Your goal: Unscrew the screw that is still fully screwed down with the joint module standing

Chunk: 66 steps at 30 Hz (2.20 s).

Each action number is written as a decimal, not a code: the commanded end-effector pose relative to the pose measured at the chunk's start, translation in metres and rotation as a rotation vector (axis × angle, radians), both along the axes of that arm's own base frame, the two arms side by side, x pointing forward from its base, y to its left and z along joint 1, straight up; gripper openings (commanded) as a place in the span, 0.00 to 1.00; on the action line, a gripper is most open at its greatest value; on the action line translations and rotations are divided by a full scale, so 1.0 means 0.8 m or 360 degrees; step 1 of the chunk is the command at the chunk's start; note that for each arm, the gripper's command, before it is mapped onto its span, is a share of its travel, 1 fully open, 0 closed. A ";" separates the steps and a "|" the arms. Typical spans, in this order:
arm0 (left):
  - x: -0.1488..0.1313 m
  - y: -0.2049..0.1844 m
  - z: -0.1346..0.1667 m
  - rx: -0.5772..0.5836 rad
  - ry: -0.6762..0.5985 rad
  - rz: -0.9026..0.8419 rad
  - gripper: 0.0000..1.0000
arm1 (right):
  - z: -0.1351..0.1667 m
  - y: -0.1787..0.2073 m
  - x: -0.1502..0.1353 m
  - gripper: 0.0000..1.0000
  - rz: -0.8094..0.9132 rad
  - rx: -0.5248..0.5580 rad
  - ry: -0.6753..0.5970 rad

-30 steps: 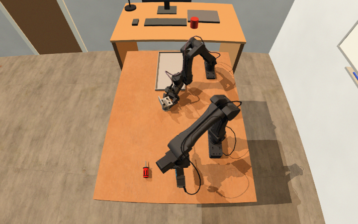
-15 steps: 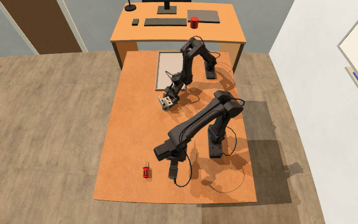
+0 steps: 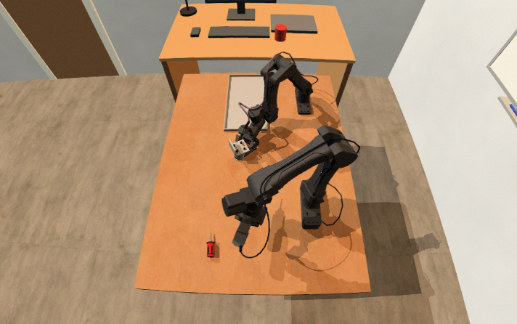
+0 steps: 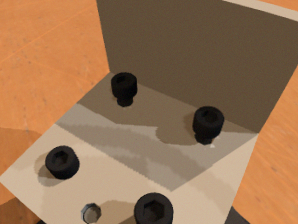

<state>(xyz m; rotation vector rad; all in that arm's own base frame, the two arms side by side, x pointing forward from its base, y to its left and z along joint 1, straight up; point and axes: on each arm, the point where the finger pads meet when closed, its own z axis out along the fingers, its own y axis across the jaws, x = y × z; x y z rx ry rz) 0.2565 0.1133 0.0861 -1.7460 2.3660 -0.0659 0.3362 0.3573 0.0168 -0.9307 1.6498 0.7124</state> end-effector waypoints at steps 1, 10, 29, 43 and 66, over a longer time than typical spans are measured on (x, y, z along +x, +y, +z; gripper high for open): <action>0.034 0.006 0.032 0.0122 -0.0223 -0.0106 0.42 | -0.018 -0.003 -0.010 0.59 0.0012 -0.0042 0.0067; 0.038 -0.018 0.028 0.0150 -0.0277 -0.0263 0.42 | -0.018 -0.003 -0.010 0.59 0.0012 -0.0042 0.0067; 0.072 -0.074 0.064 0.0312 -0.0580 -0.0686 0.42 | -0.018 -0.003 -0.010 0.59 0.0012 -0.0042 0.0067; 0.076 -0.115 0.071 0.0385 -0.0728 -0.0952 0.42 | -0.018 -0.003 -0.010 0.59 0.0012 -0.0042 0.0067; 0.079 -0.198 0.110 0.0549 -0.1107 -0.1434 0.42 | -0.018 -0.003 -0.010 0.59 0.0012 -0.0042 0.0067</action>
